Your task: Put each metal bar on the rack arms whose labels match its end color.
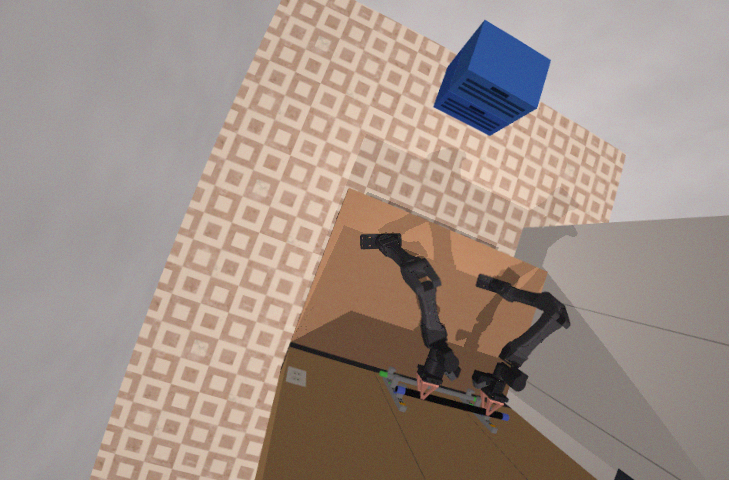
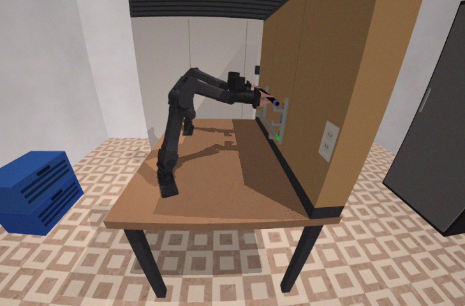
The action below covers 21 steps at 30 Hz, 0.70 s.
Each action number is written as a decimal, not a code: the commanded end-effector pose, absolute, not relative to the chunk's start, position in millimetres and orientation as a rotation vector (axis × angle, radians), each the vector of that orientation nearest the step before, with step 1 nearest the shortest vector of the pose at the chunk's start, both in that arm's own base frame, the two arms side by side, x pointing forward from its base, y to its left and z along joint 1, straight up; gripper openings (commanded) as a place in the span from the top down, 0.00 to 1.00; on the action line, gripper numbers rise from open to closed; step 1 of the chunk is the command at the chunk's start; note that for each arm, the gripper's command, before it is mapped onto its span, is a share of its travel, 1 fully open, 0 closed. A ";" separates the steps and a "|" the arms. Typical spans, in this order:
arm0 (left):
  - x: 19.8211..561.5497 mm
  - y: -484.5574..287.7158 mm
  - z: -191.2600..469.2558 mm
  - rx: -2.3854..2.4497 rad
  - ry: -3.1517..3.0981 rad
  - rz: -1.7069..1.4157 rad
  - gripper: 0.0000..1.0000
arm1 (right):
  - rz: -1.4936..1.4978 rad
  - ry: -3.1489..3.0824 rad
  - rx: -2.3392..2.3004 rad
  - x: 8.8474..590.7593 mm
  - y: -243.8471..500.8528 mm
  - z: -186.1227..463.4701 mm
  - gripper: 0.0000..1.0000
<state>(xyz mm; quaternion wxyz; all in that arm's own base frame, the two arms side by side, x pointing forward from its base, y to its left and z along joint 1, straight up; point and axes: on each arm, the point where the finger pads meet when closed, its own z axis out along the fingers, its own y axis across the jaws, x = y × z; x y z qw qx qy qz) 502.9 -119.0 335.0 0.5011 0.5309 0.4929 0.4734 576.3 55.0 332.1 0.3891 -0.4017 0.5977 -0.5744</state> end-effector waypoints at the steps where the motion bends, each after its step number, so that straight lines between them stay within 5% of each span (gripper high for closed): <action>1: 492.0 -117.8 357.3 1.235 1.166 1.166 1.00 | -1.493 1.495 -0.995 564.4 53.6 353.7 1.00; 21: 476.7 -117.0 351.2 1.235 1.166 1.166 1.00 | -1.493 1.495 -0.995 550.3 59.4 350.7 1.00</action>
